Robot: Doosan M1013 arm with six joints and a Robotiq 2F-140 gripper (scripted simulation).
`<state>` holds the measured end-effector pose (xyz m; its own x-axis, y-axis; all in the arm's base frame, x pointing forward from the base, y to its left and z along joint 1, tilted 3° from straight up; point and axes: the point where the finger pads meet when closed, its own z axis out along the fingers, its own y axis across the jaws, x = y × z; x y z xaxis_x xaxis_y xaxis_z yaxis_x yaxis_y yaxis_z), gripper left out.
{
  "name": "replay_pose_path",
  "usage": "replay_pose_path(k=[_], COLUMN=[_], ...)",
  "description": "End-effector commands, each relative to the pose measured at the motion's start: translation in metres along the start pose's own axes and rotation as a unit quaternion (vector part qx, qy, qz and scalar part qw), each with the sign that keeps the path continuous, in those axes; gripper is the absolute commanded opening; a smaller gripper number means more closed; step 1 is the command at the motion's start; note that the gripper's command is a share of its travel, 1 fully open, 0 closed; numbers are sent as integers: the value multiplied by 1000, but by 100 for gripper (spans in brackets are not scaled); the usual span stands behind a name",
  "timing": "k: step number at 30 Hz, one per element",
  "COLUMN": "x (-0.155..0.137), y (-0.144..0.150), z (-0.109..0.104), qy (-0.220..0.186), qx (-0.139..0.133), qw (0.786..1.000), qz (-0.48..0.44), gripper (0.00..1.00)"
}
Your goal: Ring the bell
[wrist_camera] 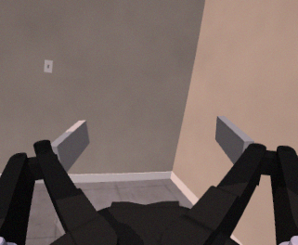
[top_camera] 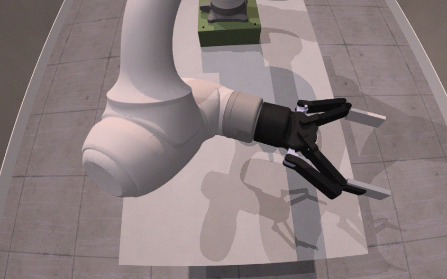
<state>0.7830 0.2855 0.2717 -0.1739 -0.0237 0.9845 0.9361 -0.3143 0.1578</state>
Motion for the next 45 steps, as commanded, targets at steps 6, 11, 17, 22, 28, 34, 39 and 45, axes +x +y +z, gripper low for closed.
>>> replay_pose_path(k=[6, 11, 17, 22, 28, 34, 39, 45], x=[0, 0, 0, -8, -45, -67, -99, -127], y=[0, 0, 0, -18, -91, -131, -182, -218], z=[0, 0, 0, 5, 15, 10, -9, -38], qy=[0, 0, 0, -19, -91, -129, -176, -209], qx=[0, 0, 0, 24, 127, 191, 288, 379], qw=[1000, 1000, 1000, 999, 983, 962, 914, 848], qz=[0, 0, 0, -17, -95, -147, -227, -306], gripper=[100, 100, 100, 100, 100, 100, 100, 100])
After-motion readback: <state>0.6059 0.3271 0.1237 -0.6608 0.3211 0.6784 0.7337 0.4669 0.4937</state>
